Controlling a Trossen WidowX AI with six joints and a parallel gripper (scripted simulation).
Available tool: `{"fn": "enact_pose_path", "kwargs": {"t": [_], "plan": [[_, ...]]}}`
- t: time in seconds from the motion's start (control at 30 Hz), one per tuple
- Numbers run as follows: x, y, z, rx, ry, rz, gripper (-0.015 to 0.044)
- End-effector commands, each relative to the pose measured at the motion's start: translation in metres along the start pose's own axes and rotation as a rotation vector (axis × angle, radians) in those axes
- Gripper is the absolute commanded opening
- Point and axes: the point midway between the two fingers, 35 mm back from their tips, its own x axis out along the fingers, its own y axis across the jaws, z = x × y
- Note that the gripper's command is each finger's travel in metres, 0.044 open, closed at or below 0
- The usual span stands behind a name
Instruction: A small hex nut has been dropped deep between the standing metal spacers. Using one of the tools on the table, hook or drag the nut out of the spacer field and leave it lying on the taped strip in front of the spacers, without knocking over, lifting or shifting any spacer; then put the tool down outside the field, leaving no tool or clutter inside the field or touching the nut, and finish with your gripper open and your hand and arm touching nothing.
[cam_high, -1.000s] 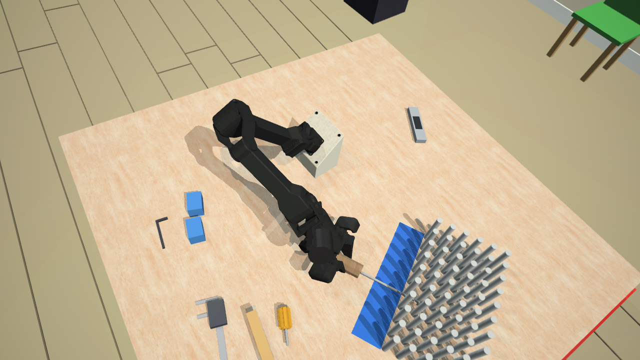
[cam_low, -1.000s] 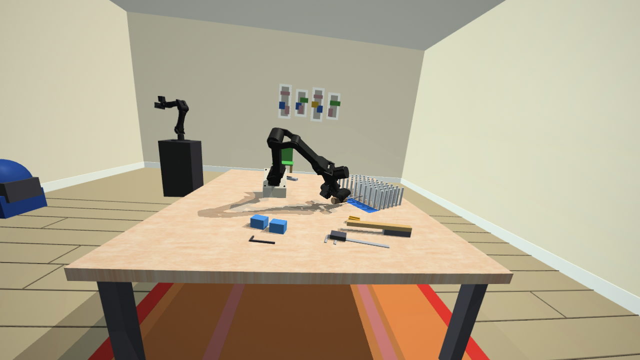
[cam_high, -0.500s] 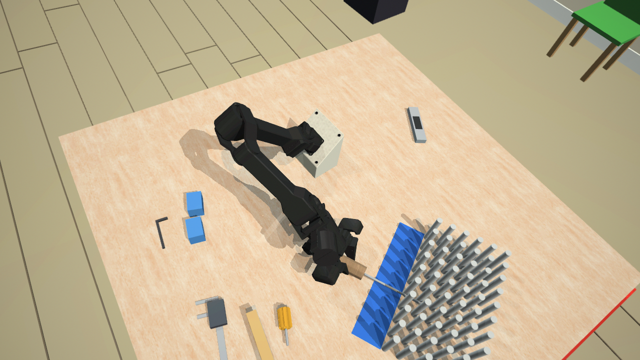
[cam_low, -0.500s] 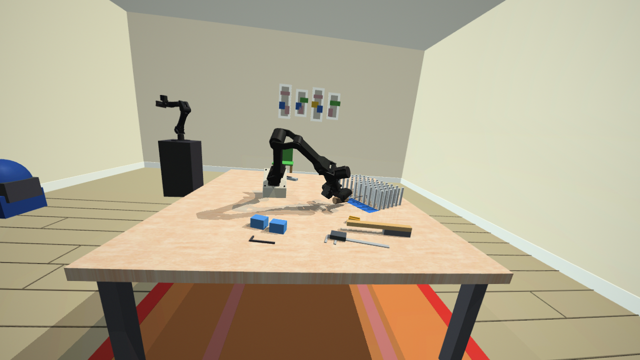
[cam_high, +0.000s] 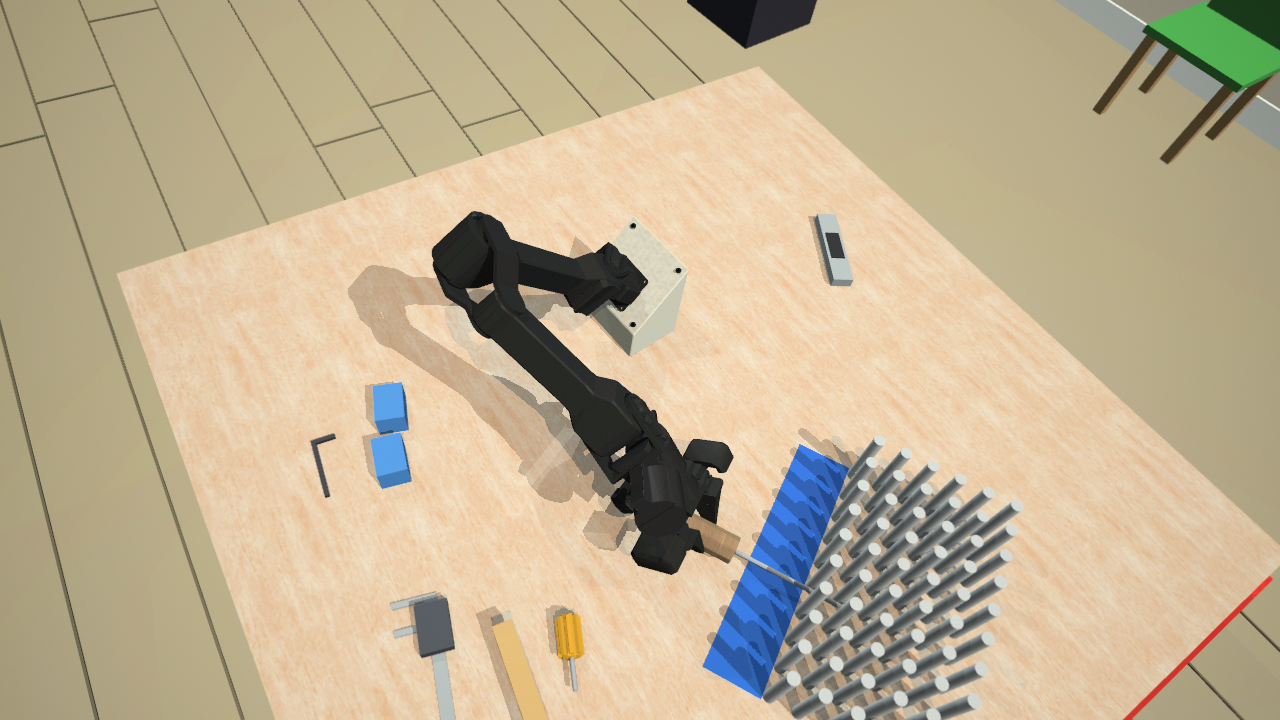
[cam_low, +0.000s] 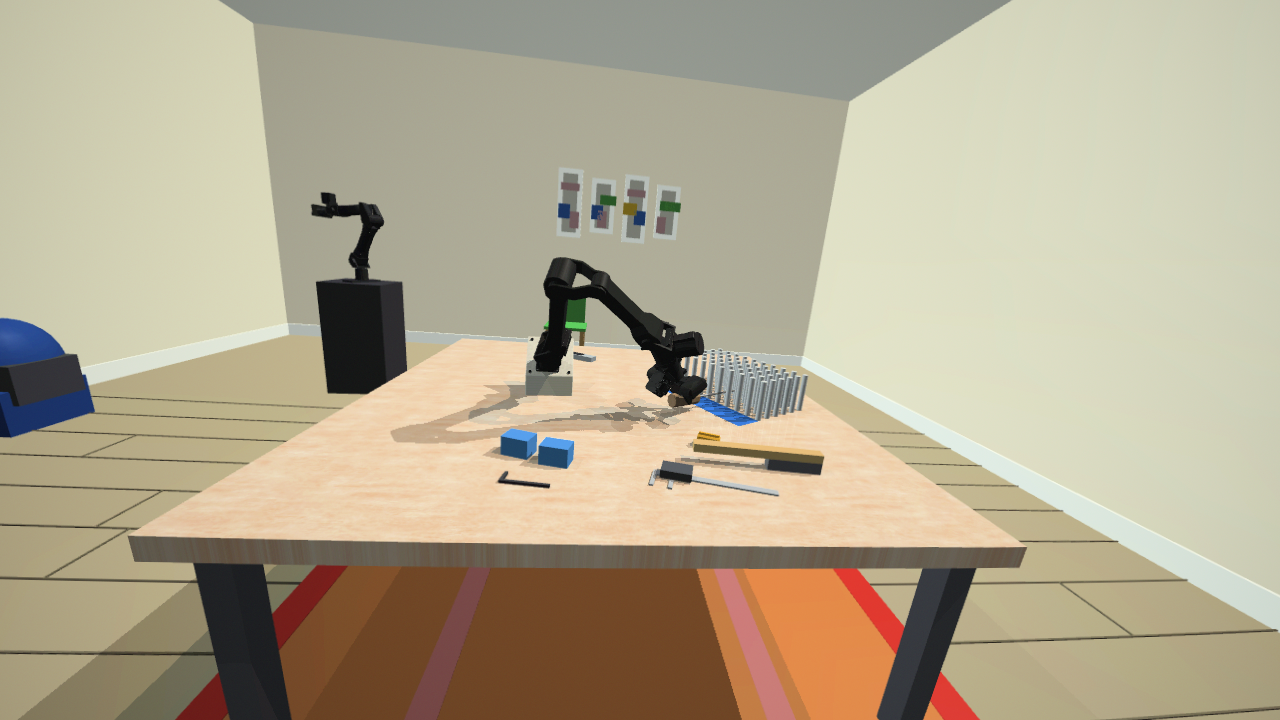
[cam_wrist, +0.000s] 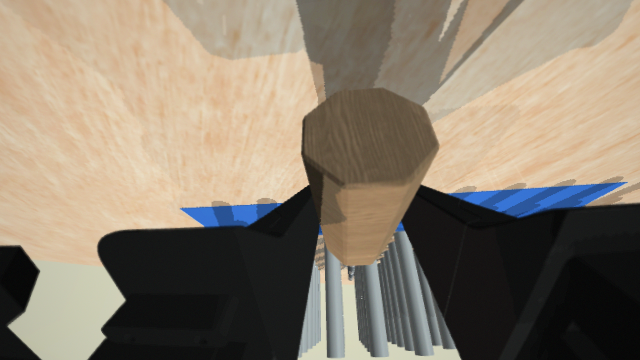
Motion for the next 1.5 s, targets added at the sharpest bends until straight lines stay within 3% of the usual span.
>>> {"fn": "enact_pose_path", "kwargs": {"t": [0.0,1.47], "plan": [[0.001,0.002,-0.006,0.004,0.008,0.006,0.0000],[0.017,0.002,-0.031,0.005,0.009,0.006,0.0000]]}}
